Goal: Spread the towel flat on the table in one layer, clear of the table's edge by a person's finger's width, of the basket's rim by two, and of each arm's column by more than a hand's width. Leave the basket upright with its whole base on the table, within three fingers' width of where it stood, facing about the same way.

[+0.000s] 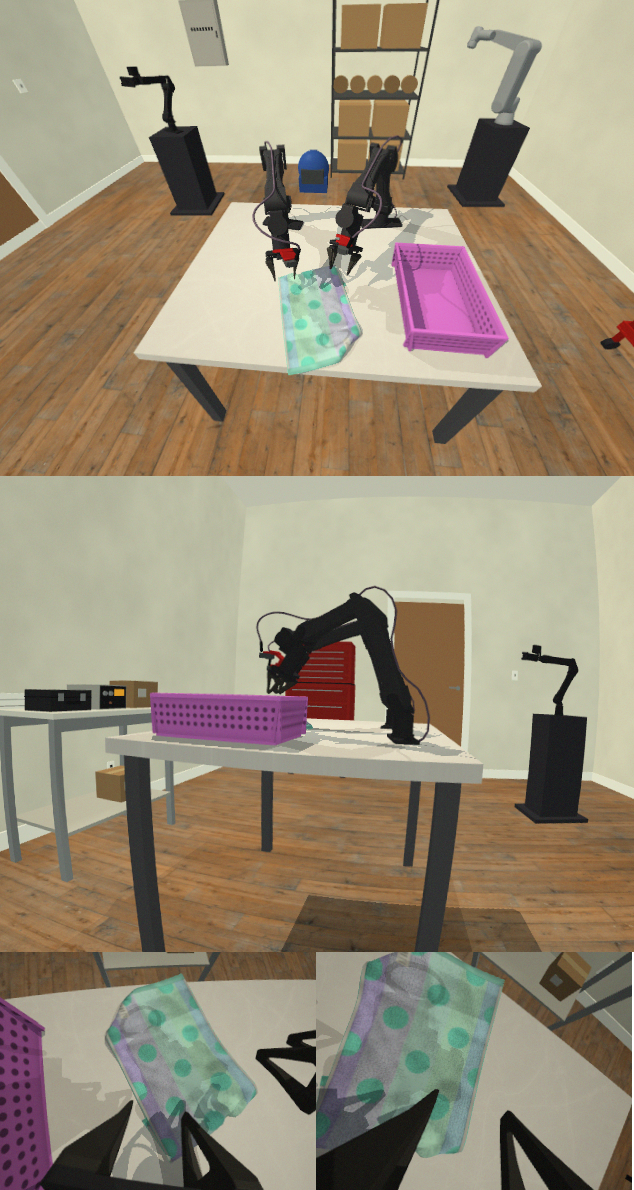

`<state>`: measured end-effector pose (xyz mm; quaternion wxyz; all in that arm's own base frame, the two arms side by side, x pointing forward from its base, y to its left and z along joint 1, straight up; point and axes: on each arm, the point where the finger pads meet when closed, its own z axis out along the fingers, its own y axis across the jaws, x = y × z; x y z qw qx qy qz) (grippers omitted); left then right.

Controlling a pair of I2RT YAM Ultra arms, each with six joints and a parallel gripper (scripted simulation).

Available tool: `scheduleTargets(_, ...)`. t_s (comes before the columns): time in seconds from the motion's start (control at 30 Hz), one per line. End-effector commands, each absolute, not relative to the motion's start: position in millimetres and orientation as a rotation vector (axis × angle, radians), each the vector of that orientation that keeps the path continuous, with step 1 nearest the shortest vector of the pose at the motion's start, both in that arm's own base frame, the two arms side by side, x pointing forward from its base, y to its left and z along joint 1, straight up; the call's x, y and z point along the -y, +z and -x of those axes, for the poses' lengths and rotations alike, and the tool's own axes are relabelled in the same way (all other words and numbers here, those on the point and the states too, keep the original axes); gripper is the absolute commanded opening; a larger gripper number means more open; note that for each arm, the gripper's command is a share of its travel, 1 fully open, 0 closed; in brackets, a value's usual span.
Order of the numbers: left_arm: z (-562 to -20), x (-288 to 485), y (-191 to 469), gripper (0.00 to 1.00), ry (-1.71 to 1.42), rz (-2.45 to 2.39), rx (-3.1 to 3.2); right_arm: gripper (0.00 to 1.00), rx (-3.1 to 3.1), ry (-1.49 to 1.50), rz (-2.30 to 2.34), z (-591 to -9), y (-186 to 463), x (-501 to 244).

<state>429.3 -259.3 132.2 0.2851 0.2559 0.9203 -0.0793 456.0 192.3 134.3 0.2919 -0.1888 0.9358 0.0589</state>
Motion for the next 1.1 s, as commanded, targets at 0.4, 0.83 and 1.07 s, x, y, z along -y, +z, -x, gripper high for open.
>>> scheduleTargets(0.4, -480.9, 236.5, 83.7, 0.34, -0.137, -0.305, -2.616, 0.34, -2.672, 0.204, 0.606, -508.1, 83.1, -198.7)
scheduleTargets(0.83, -494.9, 237.1, 57.5, 0.34, -0.052, 0.127, -2.761, 0.34, -2.633, 0.211, 0.614, -528.6, 76.6, -208.2)
scheduleTargets(1.07, -498.8, 228.0, 57.5, 0.34, -0.027, 0.253, -2.780, 0.34, -2.658, 0.209, 0.613, -527.5, 63.6, -207.8)
